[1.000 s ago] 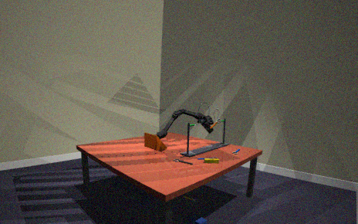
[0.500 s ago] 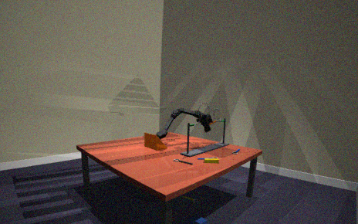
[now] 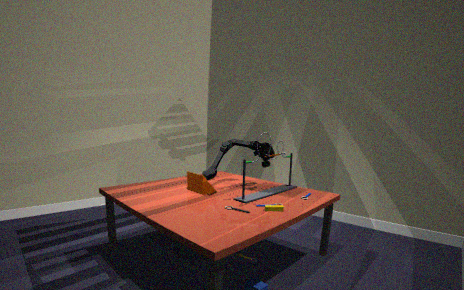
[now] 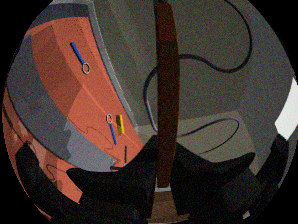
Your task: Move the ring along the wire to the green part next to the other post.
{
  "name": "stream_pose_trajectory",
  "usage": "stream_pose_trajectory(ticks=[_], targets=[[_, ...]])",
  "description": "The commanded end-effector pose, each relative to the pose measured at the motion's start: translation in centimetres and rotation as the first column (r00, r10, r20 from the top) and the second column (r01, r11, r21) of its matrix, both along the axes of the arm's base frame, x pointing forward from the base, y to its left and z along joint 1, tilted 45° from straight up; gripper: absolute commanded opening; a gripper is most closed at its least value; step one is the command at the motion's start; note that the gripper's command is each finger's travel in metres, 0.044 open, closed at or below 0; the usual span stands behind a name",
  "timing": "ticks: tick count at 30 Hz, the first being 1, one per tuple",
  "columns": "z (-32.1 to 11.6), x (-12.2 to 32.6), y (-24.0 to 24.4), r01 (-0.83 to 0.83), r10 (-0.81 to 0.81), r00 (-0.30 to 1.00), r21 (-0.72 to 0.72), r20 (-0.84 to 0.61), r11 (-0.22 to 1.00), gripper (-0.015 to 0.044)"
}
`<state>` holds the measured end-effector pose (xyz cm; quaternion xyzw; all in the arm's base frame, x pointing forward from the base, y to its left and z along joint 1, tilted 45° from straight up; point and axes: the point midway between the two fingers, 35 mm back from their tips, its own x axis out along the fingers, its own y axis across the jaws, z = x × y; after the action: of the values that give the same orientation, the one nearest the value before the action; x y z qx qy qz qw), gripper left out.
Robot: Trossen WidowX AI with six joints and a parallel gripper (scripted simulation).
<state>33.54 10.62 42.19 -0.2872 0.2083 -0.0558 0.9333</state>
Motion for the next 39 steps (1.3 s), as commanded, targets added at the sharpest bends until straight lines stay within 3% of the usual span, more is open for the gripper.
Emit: stream_pose_trajectory(ticks=[1, 18, 39], targets=[[0.8, -0.1, -1.2, 0.012, -0.011, 1.000, -0.076, 0.011, 0.997, -0.0150], [3.9, 0.0, -4.1, 0.030, -0.020, 0.999, -0.355, 0.032, 0.935, -0.0150], [6.8, -0.1, -5.6, 0.040, -0.022, 0.999, -0.497, 0.042, 0.867, -0.0150]])
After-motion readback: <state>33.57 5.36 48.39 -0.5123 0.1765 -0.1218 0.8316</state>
